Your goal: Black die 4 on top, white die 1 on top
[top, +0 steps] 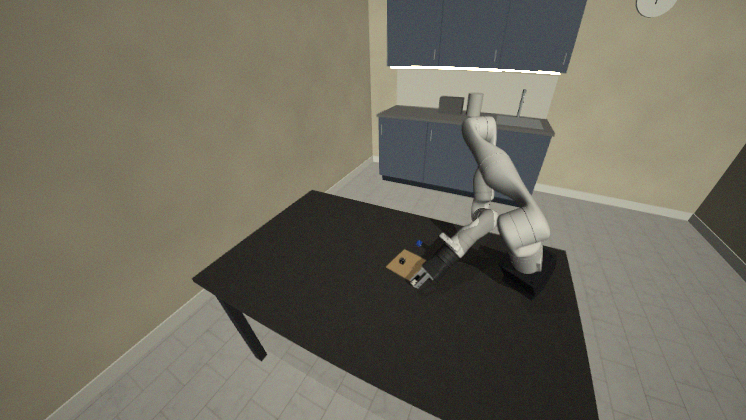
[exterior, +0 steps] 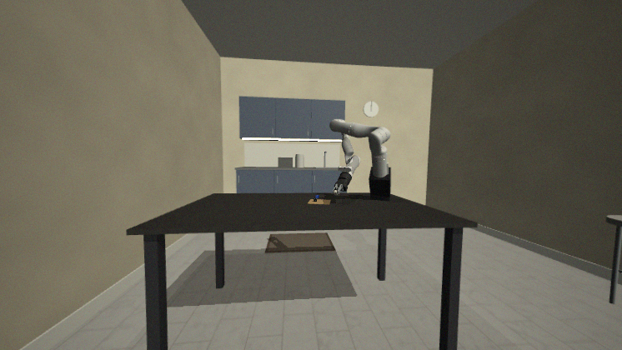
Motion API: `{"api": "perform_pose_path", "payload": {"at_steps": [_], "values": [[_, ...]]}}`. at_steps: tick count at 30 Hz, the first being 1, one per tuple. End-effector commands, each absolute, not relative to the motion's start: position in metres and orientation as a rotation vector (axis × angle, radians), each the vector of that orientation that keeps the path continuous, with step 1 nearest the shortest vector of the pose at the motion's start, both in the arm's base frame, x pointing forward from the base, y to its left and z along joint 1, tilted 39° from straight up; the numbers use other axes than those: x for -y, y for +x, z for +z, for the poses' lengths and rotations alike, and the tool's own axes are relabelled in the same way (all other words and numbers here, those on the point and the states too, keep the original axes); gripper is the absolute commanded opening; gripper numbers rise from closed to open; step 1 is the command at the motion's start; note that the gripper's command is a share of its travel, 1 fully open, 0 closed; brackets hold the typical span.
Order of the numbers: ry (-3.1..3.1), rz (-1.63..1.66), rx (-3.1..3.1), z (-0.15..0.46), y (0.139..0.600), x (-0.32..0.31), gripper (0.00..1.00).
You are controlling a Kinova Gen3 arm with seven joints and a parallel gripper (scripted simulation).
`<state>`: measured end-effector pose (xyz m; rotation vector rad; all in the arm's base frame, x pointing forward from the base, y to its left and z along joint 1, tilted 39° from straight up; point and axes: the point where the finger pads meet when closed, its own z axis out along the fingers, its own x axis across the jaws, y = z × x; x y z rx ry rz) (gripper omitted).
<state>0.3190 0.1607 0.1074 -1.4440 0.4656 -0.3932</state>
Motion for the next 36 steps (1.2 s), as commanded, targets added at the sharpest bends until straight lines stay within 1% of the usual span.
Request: {"api": "perform_pose_path", "payload": {"at_steps": [1,19,36], "values": [[-1.439,-0.387,-0.467,0.102,0.32,-0.166,0.4],[-1.439,-0.387,-0.467,0.06,0.336,-0.195,0.4],[-1.439,-0.387,-0.467,0.056,0.337,-0.197,0.4]]}}
